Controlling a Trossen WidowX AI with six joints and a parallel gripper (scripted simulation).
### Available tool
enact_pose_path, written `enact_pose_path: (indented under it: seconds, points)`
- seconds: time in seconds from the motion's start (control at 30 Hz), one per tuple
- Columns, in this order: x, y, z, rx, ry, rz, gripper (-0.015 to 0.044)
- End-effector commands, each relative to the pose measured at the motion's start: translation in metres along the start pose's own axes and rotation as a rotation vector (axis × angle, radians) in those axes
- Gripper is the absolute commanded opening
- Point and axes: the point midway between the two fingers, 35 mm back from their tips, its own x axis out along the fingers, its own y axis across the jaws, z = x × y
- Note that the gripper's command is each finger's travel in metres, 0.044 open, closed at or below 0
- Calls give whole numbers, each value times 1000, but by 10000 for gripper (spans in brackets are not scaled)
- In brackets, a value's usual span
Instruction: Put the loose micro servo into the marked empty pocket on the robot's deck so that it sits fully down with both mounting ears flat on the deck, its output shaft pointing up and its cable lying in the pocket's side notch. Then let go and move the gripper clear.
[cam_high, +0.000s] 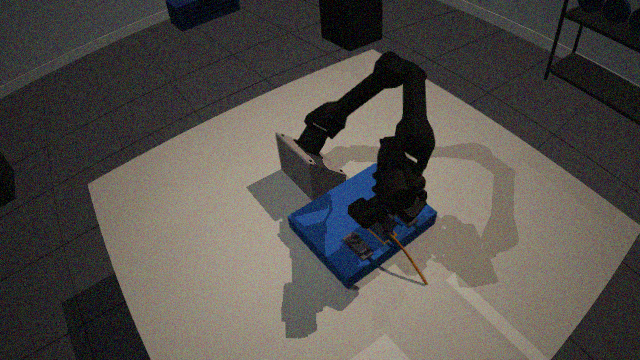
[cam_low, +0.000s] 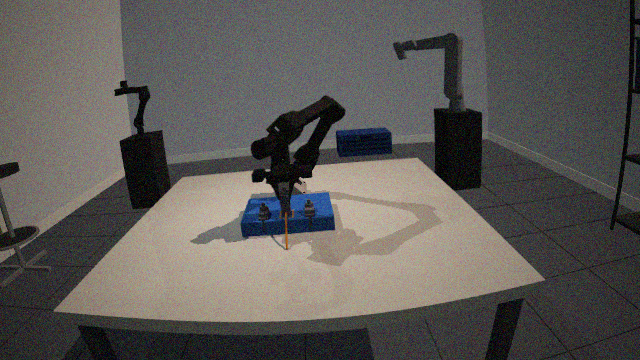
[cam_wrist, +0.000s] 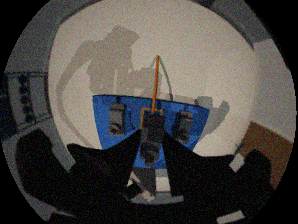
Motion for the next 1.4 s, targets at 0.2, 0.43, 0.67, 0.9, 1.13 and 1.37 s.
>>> enact_pose_path:
  seconds: [0.2, 0.43, 0.67, 0.9, 1.13, 1.37]
  points:
    - [4, 0, 1, 5, -7, 3, 0]
    - [11, 0, 1, 4, -7, 3, 0]
    - [18, 0, 1, 4, -7, 4, 0]
    - [26, 0, 1, 4, -7, 4, 0]
    - [34, 0, 1, 4, -7, 4, 0]
    - [41, 0, 1, 4, -7, 5, 0]
